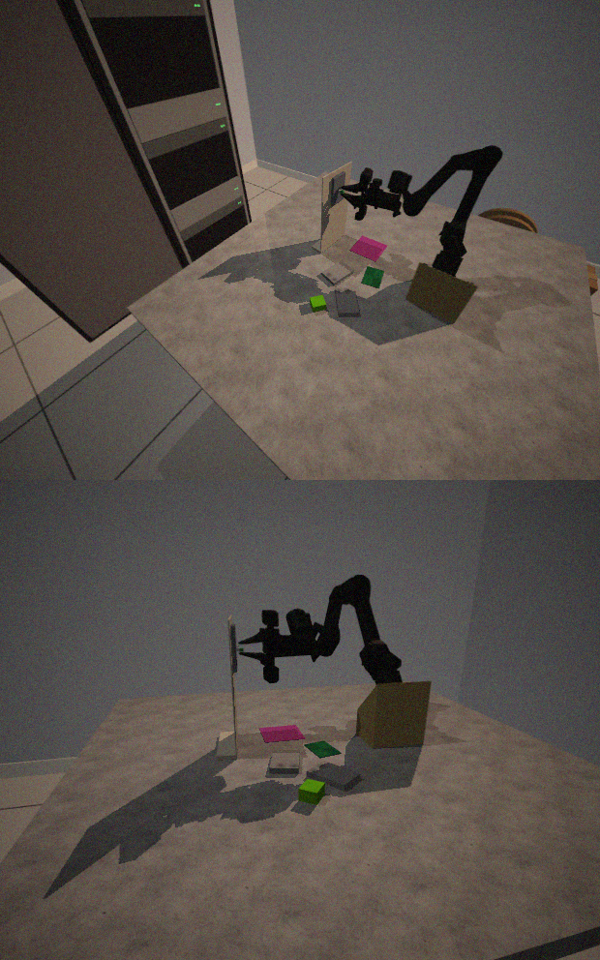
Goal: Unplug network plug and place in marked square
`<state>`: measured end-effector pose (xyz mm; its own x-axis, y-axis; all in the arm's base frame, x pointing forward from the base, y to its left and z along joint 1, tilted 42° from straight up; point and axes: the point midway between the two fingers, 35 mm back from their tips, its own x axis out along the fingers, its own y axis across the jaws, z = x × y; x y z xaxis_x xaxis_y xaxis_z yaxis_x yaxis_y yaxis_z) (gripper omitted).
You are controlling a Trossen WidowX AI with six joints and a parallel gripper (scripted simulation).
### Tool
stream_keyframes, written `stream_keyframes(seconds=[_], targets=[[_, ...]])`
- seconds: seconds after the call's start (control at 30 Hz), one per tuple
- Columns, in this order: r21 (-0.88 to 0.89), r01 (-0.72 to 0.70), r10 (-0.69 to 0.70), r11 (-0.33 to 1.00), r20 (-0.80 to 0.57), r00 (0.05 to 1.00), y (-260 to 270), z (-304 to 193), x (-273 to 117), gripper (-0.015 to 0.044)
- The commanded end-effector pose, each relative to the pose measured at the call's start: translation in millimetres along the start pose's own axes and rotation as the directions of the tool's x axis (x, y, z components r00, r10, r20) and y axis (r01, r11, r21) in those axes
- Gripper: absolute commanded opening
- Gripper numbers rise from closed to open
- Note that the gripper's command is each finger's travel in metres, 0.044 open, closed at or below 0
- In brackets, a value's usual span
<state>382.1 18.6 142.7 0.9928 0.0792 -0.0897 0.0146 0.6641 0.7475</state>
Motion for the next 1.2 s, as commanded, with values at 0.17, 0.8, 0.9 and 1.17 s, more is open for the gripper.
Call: stream_keyframes(seconds=[0.17,0.8,0.9,1.17], targets=[[0.001,0.004,-0.004,1.000,-0.006,1.000,-2,-1,2,0.0050],[0.001,0.004,-0.004,1.000,-0.006,1.000,-2,-2,-3,0.0000],[0.001,0.004,-0.004,1.000,-0.006,1.000,-2,-2,-5,0.0000],[0.001,0.004,-0.004,1.000,-0.006,1.000,-2,-2,-10,0.0000]])
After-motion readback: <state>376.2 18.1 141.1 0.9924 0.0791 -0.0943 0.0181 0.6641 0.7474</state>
